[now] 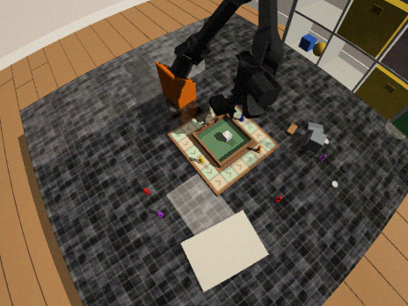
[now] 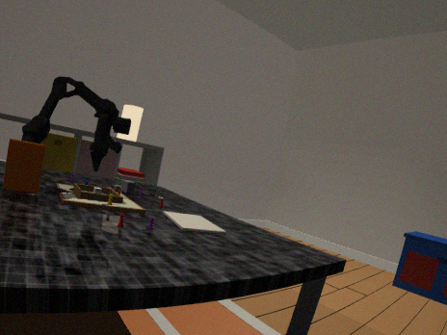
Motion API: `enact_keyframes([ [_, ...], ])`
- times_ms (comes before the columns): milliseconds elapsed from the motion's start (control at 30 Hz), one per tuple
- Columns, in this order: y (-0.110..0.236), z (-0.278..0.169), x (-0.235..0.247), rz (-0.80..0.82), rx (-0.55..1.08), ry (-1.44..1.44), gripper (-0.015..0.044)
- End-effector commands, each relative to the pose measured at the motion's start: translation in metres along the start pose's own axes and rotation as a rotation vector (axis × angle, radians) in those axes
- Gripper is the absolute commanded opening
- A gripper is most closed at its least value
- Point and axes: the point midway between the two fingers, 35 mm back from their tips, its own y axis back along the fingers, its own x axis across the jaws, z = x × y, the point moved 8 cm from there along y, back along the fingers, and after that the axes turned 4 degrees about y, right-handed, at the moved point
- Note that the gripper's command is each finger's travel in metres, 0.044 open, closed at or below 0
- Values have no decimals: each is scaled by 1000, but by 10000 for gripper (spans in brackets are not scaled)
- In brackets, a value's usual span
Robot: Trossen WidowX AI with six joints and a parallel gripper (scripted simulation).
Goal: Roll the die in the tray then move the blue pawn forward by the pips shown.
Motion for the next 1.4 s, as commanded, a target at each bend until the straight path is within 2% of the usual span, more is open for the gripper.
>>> enact_keyframes([
  [0,-12,-25,34,53,-5,824,200],
  [100,-14,-27,40,63,-12,988,200],
  [567,-14,-28,41,63,-12,988,200],
  [700,-28,-28,41,64,-12,988,200],
  [1367,-52,-28,43,65,-12,992,200],
])
